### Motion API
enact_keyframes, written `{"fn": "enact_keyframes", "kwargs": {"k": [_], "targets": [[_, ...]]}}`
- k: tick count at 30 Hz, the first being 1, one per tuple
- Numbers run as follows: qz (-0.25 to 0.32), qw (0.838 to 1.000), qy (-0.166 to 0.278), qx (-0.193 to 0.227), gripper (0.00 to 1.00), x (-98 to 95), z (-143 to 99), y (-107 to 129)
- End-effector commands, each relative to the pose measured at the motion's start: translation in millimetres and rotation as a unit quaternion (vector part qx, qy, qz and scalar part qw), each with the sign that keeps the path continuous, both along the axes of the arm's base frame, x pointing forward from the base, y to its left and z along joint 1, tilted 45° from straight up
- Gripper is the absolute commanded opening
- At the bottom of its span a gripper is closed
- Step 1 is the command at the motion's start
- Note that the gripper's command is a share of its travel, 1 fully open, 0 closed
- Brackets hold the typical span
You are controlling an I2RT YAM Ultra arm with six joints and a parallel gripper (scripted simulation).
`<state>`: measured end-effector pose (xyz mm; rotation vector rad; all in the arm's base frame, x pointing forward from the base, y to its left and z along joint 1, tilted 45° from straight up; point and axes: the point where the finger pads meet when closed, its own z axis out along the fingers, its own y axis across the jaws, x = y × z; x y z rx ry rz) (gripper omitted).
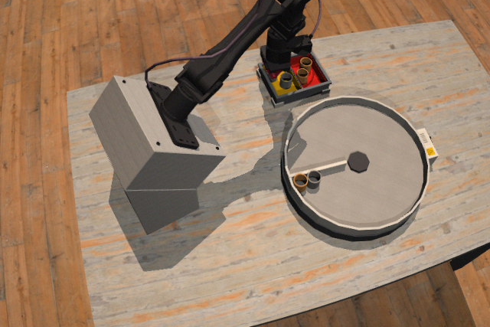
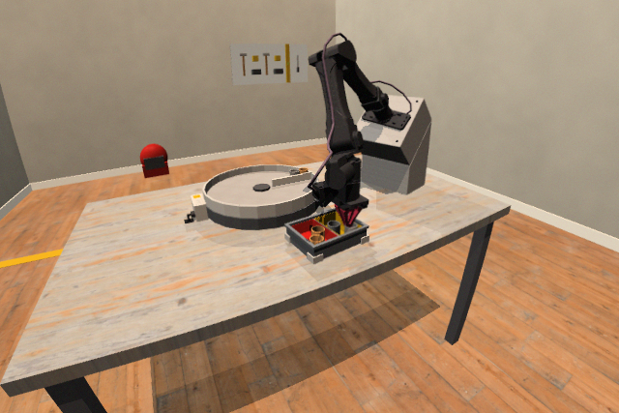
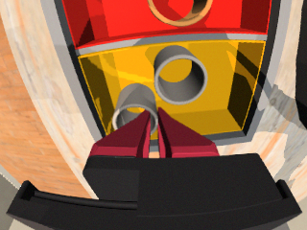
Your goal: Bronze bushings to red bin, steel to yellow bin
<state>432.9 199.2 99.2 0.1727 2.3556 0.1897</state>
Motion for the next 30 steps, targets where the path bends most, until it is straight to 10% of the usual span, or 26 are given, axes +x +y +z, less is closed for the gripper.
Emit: {"fn": "enact_keyframes", "kwargs": {"k": [1, 30], "targets": [[0.005, 1.0, -0.019, 0.012, 0.0, 5.3, 20.1, 5.5], [0.005, 1.0, -0.013, 0.009, 0.0, 3.8, 15.6, 5.0]]}}
